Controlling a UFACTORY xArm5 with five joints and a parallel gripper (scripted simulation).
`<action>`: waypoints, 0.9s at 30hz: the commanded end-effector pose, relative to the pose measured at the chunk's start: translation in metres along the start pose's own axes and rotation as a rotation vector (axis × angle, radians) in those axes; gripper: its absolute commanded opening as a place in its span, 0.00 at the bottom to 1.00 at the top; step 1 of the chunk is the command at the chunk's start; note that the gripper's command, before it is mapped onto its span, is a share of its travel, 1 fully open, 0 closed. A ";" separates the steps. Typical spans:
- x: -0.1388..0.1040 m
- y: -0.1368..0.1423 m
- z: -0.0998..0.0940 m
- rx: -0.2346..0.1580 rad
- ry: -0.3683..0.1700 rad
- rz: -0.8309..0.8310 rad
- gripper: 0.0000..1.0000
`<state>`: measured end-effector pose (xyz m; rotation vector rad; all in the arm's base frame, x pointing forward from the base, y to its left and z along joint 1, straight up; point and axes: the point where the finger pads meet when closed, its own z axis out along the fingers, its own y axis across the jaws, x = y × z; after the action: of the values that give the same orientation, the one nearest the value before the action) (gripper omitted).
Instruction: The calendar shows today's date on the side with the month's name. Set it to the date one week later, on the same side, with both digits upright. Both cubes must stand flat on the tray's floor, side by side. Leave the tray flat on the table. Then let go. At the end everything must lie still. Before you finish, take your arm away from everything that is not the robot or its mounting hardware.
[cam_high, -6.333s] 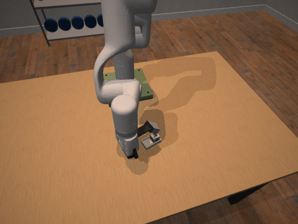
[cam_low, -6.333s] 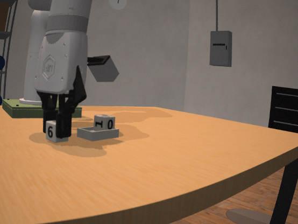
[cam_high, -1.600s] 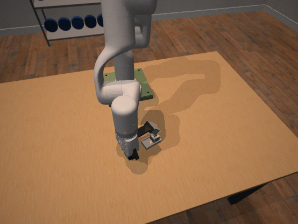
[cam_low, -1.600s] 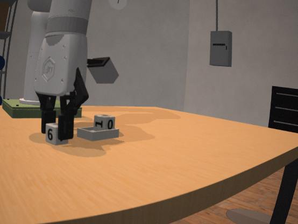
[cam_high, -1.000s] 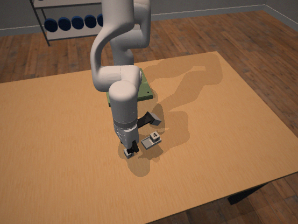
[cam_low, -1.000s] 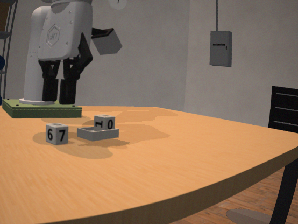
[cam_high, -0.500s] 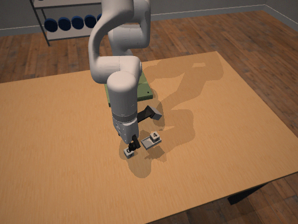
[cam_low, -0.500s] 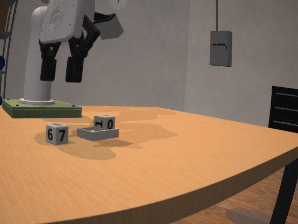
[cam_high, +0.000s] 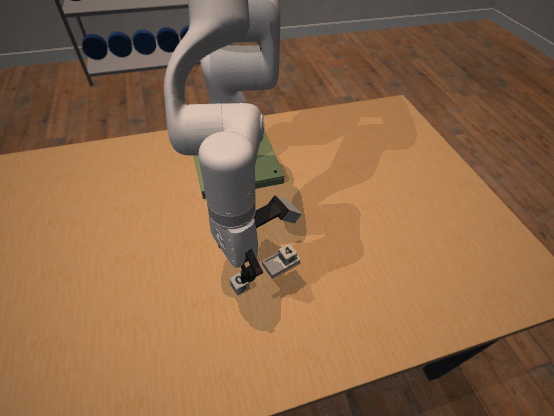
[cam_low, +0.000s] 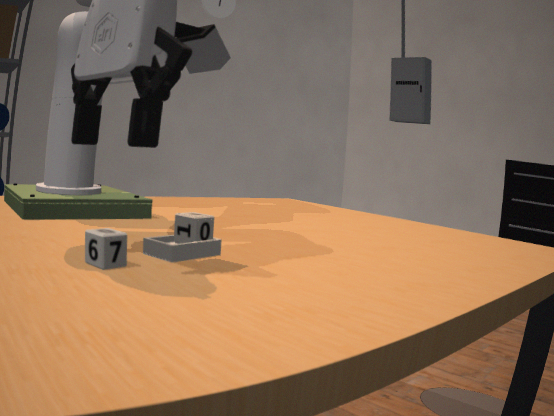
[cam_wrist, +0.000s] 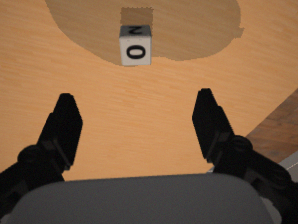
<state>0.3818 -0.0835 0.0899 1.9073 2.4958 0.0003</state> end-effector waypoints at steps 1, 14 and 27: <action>-0.001 0.001 -0.001 -0.003 -0.002 0.000 1.00; 0.000 -0.001 0.009 -0.003 -0.002 0.004 0.49; 0.000 -0.001 0.009 -0.003 -0.002 0.004 0.49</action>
<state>0.3801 -0.0837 0.0800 1.9128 2.4916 0.0003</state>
